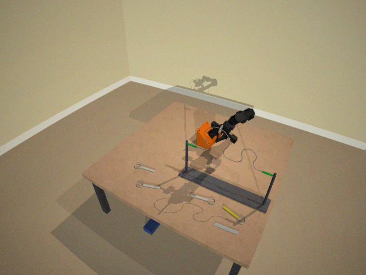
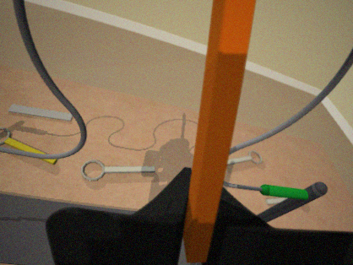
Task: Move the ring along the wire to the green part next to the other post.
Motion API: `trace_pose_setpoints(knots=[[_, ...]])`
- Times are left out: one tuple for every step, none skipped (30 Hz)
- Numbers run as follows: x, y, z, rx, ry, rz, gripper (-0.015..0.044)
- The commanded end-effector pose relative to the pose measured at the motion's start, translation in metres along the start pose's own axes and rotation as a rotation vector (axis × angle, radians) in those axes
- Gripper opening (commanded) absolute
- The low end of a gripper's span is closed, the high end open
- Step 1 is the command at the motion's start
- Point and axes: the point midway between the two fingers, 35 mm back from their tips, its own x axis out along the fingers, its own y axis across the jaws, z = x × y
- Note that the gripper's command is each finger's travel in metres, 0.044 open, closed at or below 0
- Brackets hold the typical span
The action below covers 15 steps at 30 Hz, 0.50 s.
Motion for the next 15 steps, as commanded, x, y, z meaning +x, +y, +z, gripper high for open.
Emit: trace_pose_setpoints(knots=[[-0.0004, 0.0013, 0.0007, 0.041, 0.004, 0.023, -0.015], [-0.0005, 0.0018, 0.0007, 0.052, 0.005, 0.029, -0.015], [-0.0005, 0.0022, 0.0007, 0.063, 0.006, 0.035, -0.015], [-0.0006, 0.0027, 0.0008, 0.073, 0.008, 0.041, -0.015], [-0.0007, 0.0031, 0.0008, 0.084, 0.009, 0.047, -0.015], [-0.0007, 0.0035, 0.0008, 0.095, 0.01, 0.053, -0.015], [-0.0008, 0.004, 0.0009, 0.106, 0.012, 0.06, -0.015], [-0.0009, 0.0044, 0.0009, 0.117, 0.013, 0.066, -0.015], [-0.0009, 0.0049, 0.001, 0.127, 0.014, 0.072, -0.015], [-0.001, 0.0053, 0.001, 0.138, 0.016, 0.078, -0.015], [-0.0011, 0.0057, 0.0011, 0.149, 0.017, 0.084, -0.015], [-0.0012, 0.0062, 0.0011, 0.16, 0.018, 0.09, -0.015], [-0.0013, 0.0066, 0.0012, 0.171, 0.02, 0.096, -0.015], [-0.0014, 0.007, 0.0013, 0.182, 0.021, 0.102, -0.015], [-0.0014, 0.0075, 0.0014, 0.192, 0.022, 0.108, -0.015]])
